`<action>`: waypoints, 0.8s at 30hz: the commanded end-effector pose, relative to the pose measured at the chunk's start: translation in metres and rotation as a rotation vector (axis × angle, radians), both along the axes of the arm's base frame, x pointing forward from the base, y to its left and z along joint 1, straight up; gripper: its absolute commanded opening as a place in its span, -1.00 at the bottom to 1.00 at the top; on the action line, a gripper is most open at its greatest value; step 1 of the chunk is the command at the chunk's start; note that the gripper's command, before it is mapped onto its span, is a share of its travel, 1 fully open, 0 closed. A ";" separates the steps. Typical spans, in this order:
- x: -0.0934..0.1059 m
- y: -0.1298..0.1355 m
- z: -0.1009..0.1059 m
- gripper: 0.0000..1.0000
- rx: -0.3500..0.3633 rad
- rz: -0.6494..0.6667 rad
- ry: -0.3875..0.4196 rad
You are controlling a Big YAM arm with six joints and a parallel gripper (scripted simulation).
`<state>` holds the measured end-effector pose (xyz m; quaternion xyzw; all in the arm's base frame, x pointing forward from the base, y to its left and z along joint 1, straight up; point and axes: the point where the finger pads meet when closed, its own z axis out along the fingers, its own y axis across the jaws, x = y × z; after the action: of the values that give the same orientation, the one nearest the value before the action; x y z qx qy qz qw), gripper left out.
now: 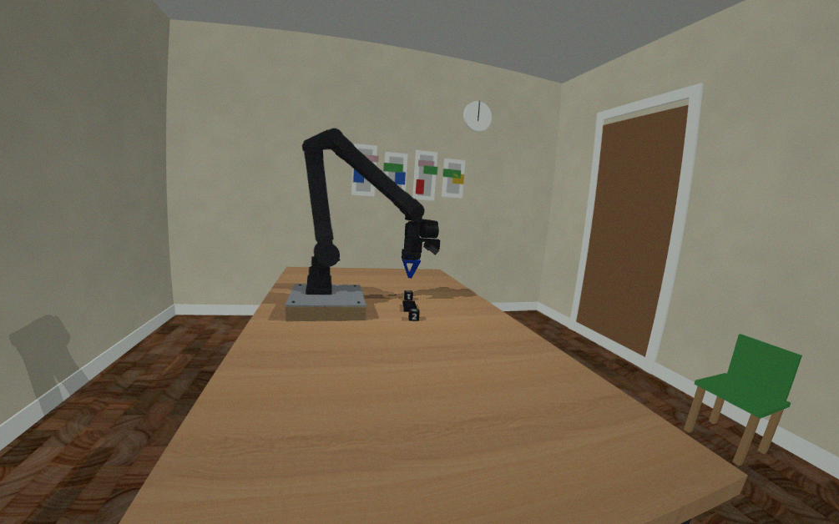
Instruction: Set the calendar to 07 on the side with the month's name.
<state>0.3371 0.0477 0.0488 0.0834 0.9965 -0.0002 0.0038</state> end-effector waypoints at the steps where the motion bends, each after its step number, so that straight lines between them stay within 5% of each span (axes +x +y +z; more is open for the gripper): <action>1: 0.013 0.000 0.015 -0.06 0.004 -0.008 -0.041; 24: 0.010 -0.001 0.007 -0.06 0.003 -0.009 -0.032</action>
<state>0.3371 0.0477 0.0488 0.0834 0.9965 -0.0002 0.0038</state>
